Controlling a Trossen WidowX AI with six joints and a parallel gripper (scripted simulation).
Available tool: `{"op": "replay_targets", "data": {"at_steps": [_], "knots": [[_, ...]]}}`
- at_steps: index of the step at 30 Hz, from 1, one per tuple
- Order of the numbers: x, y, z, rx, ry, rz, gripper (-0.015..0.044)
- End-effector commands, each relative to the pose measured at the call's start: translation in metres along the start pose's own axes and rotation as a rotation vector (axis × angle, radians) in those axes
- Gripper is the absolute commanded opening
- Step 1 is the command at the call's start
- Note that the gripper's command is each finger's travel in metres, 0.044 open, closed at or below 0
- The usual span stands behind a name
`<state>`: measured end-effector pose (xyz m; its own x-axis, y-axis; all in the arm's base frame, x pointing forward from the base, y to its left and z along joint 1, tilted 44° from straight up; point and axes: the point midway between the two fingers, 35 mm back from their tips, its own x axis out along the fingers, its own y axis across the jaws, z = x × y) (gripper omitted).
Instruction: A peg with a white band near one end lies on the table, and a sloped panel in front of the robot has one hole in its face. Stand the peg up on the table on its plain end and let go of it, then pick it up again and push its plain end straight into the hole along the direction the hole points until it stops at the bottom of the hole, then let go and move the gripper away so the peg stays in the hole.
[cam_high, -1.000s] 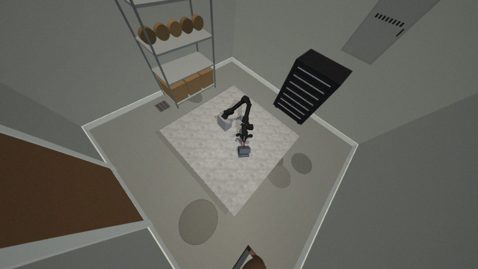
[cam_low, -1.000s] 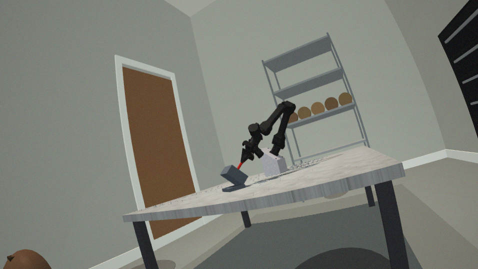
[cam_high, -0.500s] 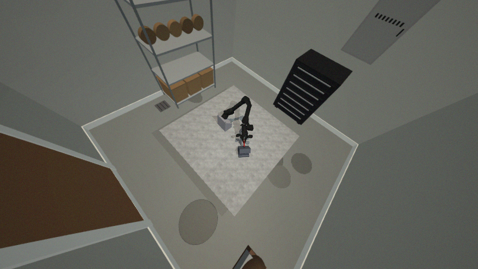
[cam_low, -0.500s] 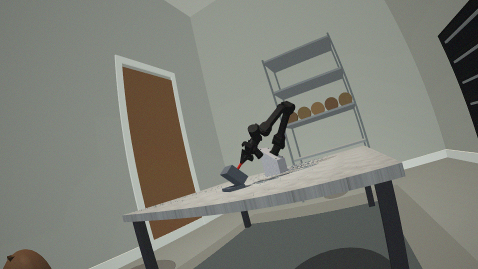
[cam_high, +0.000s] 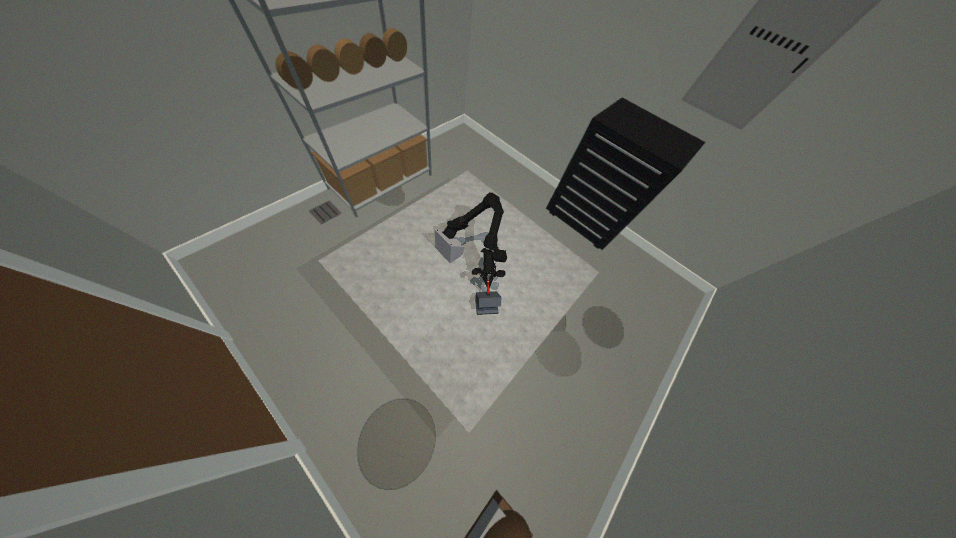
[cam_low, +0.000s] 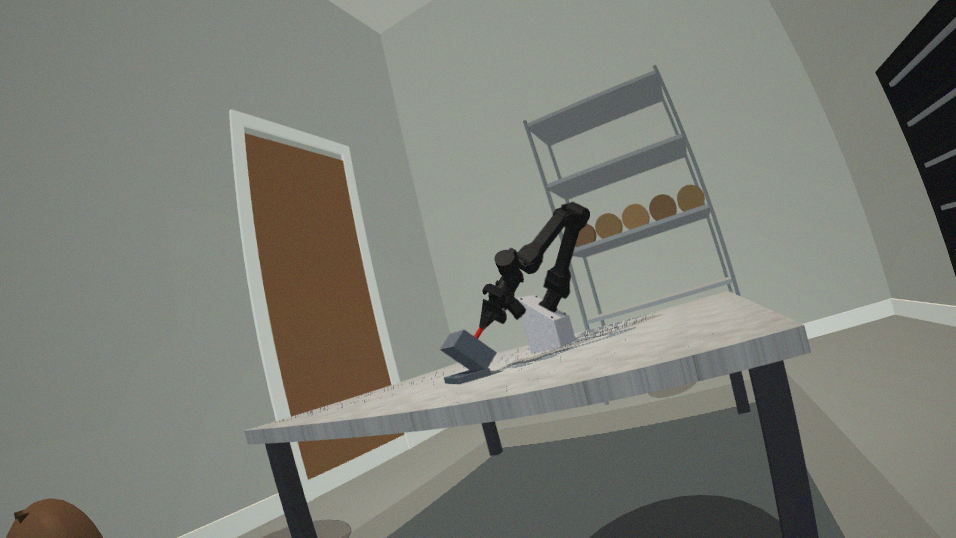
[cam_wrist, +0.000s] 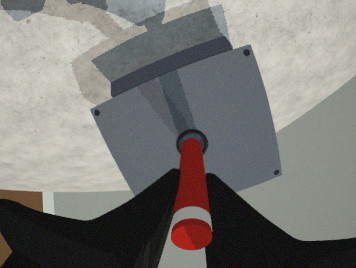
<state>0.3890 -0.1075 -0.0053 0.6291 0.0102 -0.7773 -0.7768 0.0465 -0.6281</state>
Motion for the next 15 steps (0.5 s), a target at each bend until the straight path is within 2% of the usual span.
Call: {"op": "replay_targets", "data": {"at_steps": [1, 15], "knots": [[0.0032, -0.0002, -0.0004, 0.001, 0.001, 0.0, 0.0], [0.0124, -0.0009, -0.0011, 0.001, 0.001, 0.0, 0.0]]}}
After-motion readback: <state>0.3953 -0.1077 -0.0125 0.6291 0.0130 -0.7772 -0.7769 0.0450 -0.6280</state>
